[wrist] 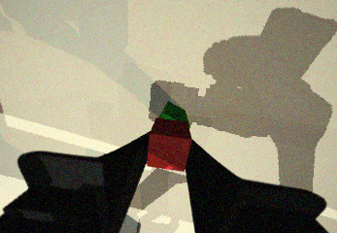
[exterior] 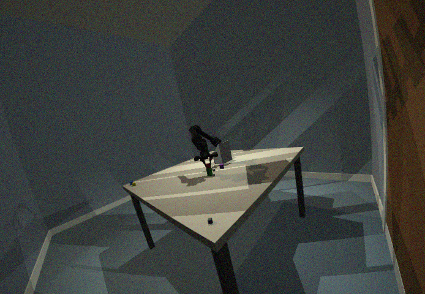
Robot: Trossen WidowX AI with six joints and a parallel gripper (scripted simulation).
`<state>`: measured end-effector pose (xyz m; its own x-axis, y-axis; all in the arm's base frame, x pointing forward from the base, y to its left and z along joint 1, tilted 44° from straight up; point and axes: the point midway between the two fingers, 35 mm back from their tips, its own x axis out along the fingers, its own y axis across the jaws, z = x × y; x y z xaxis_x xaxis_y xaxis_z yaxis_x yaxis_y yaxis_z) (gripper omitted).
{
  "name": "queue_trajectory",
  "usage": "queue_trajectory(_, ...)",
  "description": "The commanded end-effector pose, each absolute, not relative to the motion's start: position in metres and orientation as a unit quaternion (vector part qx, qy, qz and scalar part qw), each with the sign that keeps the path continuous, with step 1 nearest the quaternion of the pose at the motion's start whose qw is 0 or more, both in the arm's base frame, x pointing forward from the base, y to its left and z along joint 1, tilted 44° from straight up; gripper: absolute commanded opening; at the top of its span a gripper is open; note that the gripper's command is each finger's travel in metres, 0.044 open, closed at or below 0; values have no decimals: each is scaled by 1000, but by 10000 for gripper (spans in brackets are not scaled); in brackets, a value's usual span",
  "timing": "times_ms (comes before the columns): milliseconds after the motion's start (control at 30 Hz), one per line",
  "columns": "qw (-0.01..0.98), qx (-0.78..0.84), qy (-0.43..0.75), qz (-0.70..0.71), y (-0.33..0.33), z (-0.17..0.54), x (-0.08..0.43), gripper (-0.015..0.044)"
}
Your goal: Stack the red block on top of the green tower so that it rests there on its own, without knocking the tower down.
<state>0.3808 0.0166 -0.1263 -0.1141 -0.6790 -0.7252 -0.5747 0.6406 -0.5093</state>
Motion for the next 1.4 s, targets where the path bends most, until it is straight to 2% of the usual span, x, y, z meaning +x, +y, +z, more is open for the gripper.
queue_trajectory(0,514,-424,744,-50,16,-128,379,0)
queue_trajectory(1033,514,-424,744,-50,18,-125,380,0)
queue_trajectory(1367,515,-422,744,-50,15,-129,380,263)
